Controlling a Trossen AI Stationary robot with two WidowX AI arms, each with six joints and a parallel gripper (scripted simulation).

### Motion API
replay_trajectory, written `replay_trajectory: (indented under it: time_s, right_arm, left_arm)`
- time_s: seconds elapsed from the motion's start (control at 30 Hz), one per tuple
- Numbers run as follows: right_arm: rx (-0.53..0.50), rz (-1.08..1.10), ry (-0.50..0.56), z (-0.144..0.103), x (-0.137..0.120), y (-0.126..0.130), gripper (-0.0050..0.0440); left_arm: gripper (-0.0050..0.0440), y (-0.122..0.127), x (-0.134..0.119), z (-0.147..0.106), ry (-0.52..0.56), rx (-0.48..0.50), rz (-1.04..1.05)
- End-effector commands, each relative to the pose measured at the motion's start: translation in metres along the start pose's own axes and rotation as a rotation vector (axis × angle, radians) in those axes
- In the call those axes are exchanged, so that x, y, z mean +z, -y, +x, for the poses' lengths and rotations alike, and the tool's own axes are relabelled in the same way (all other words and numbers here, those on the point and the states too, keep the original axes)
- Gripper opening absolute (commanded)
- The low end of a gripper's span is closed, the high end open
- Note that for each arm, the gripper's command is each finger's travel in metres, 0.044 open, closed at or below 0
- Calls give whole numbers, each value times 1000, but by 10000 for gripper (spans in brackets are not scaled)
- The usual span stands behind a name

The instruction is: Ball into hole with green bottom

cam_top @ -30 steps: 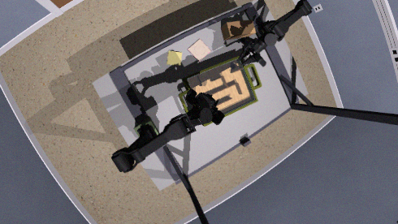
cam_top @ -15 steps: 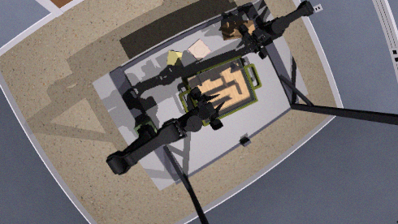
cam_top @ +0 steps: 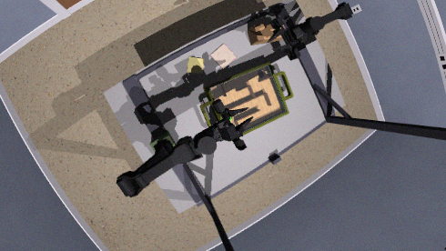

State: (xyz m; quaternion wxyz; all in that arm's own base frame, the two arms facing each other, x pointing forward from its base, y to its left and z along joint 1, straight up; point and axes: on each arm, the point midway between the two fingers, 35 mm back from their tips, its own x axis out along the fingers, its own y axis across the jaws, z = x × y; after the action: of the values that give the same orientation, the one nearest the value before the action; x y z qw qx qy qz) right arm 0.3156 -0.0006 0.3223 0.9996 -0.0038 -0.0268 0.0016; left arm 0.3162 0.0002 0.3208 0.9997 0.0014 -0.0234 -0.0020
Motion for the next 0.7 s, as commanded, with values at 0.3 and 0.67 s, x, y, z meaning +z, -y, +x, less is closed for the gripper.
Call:
replay_trajectory:
  time_s: [0.3,0.67]
  right_arm:
    - [-6,10,23,0,13,-1,161]
    - [-6,5,23,0,13,-1,161]
  left_arm:
    - [161,0,16,-1,34,4,-4]
    - [161,1,11,-1,23,4,2]
